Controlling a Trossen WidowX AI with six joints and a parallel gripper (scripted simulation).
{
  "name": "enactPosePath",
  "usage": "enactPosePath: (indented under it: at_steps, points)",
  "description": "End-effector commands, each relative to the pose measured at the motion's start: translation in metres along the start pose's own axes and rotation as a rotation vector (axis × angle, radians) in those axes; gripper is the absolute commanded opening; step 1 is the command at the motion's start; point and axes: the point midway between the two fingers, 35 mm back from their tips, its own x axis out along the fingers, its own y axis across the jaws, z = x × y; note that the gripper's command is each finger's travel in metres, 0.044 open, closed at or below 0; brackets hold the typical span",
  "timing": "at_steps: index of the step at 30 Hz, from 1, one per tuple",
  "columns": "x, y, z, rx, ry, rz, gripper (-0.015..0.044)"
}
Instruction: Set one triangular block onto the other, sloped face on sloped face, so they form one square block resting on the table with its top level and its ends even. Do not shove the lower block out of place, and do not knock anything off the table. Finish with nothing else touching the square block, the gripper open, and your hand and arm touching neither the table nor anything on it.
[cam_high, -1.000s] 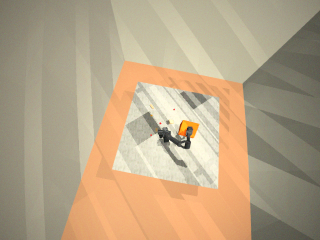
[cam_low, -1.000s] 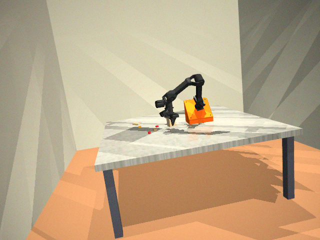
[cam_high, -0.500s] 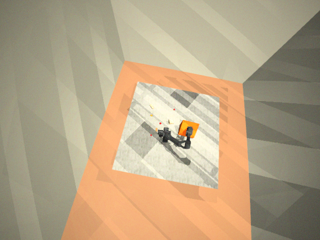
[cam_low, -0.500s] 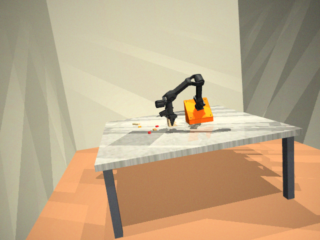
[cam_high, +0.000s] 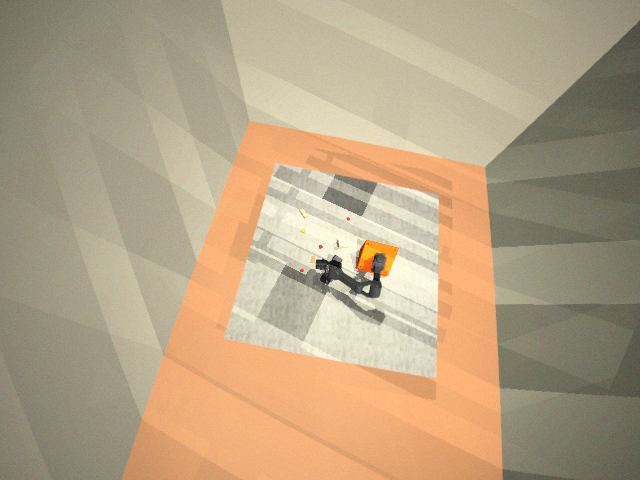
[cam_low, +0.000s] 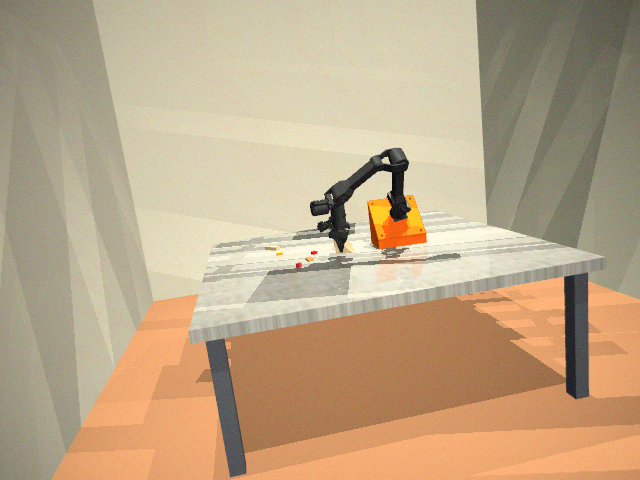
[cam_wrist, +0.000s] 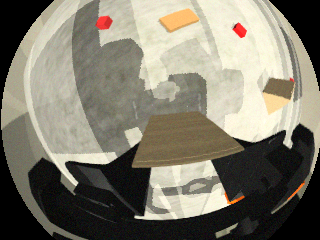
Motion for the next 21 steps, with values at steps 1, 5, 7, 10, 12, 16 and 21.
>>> enactPosePath:
  at_steps: [1,5,7,10,12,16,21]
  points:
    - [0.0003,-0.0002,0.0,0.109,0.002,0.003,0.0]
    - [0.0003,-0.0002,-0.0001,0.233,0.002,0.003,0.0]
    - [0.0003,-0.0003,-0.0001,0.302,0.003,0.004,0.0]
    - [0.0003,-0.0003,-0.0001,0.353,0.003,0.004,0.0]
    - [0.0003,-0.0003,-0.0001,0.378,0.003,0.004,0.0]
    - [0.0003,-0.0004,-0.0002,0.479,0.003,0.004,0.0]
    - [0.0003,-0.0004,-0.0002,0.621,0.003,0.005,0.0]
